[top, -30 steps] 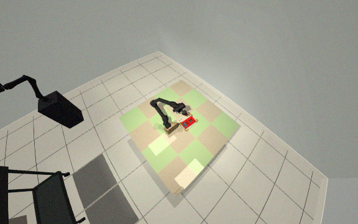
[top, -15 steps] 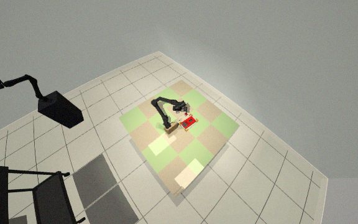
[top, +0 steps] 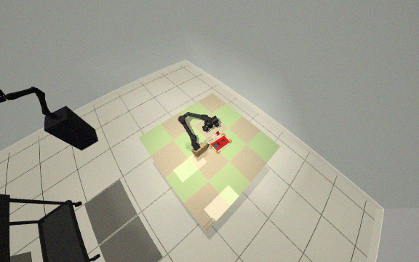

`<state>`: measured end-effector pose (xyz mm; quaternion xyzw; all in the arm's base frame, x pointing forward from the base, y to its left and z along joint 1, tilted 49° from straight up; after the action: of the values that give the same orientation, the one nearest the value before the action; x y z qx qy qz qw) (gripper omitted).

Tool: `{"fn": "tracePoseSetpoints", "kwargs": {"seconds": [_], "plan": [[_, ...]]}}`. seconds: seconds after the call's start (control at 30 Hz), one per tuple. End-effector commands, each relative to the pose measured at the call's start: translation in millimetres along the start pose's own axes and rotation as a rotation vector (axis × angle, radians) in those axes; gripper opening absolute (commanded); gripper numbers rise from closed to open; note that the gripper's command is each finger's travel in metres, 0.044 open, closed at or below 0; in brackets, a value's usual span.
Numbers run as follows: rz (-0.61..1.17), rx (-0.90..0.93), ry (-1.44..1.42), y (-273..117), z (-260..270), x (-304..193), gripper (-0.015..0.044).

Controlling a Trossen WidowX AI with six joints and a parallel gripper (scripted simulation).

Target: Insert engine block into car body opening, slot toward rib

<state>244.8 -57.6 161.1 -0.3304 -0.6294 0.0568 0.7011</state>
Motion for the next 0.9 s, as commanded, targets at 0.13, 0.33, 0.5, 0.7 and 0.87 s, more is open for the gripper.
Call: {"fn": "tracePoseSetpoints", "kwargs": {"seconds": [0.13,0.33,0.5,0.7,0.87], "plan": [[0.022,0.058,-0.268,7.5,-6.3,12.3,0.044],[0.026,0.107,-0.465,14.2,-9.1,20.8,0.044],[0.024,0.151,-0.628,20.0,-10.9,28.0,0.044],[0.013,0.204,-0.825,27.1,-12.6,36.7,0.044],[-0.002,0.249,-0.989,33.0,-13.1,43.6,0.044]]}}
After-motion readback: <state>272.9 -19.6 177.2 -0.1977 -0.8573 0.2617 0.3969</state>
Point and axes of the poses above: the point midway between the two fingers, 35 mm back from their tips, its own y axis out along the fingers, its own z axis across the jaws, x = y × z, the point moved 10 cm from there along -y, back along the fingers, and after that the axes turned 7 degrees about -y, right-handed, at the moved point
